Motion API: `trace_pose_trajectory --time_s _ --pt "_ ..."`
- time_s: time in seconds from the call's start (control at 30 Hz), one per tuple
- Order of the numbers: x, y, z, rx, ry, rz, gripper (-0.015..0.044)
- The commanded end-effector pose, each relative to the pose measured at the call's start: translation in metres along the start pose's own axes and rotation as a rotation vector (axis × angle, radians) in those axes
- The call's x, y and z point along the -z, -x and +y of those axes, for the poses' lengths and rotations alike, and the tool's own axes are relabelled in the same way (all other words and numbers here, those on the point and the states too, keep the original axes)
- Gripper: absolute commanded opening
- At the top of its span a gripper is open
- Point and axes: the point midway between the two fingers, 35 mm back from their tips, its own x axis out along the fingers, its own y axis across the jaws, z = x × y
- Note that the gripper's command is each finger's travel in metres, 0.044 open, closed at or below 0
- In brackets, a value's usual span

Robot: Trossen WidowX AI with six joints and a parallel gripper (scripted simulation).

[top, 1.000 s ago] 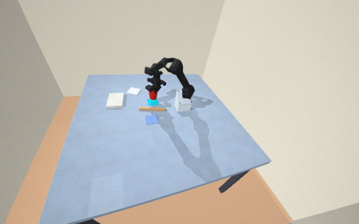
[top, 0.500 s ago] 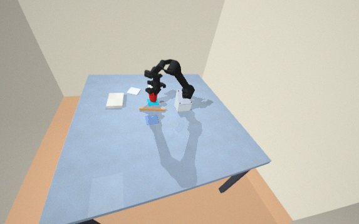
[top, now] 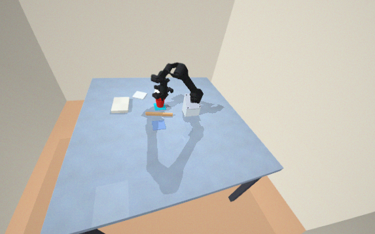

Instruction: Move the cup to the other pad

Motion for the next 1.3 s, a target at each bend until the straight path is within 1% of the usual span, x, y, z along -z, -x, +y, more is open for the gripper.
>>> trace_pose_trajectory --time_s 0.0,0.13,0.3,0.63,1.27 --pt "0.000 0.000 0.000 0.000 0.001 -0.001 0.0000" --pt "0.000 0.000 0.000 0.000 0.001 -0.001 0.0000" --pt "0.000 0.000 0.000 0.000 0.001 -0.001 0.0128" --pt "0.000 0.003 0.000 0.000 0.001 -0.001 0.0128" --pt "-0.001 0.035 -0.001 -0.001 -0.006 0.000 0.0128"
